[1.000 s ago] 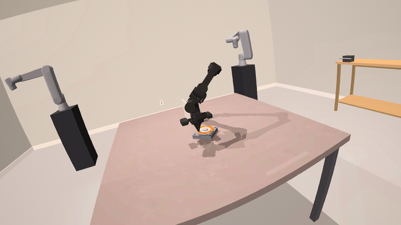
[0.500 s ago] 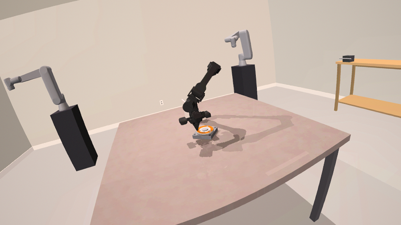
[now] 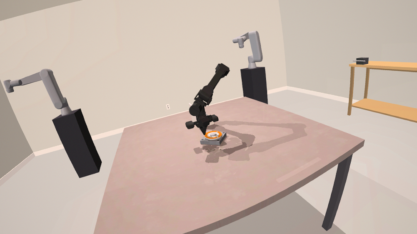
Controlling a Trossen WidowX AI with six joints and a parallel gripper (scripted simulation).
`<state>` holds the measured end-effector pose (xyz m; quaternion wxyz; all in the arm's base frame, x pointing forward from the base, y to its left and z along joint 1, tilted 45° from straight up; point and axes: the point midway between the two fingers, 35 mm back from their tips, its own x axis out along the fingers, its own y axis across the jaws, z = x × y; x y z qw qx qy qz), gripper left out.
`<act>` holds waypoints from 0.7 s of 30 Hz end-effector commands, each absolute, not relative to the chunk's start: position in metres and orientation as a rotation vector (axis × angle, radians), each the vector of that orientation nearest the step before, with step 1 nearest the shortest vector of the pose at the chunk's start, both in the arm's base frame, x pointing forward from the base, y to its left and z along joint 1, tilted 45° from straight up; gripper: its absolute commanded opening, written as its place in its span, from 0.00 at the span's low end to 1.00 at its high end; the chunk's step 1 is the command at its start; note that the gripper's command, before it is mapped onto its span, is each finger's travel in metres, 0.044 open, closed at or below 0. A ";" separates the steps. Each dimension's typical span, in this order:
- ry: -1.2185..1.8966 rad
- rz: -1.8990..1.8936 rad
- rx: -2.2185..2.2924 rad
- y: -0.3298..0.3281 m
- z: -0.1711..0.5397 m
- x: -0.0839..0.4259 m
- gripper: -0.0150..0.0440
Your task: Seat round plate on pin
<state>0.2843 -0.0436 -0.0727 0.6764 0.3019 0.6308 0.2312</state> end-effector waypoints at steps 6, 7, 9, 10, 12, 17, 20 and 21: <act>1.431 0.523 0.679 -0.040 -0.073 0.273 0.25; 1.432 0.523 0.679 -0.040 -0.073 0.273 0.25; 1.432 0.523 0.679 -0.039 -0.073 0.272 0.25; 1.432 0.523 0.679 -0.039 -0.073 0.271 0.25; 1.432 0.523 0.679 -0.039 -0.072 0.270 0.25; 1.432 0.523 0.679 -0.037 -0.072 0.268 0.25; 1.432 0.522 0.679 -0.040 -0.070 0.268 0.25; 1.432 0.522 0.679 -0.042 -0.068 0.268 0.25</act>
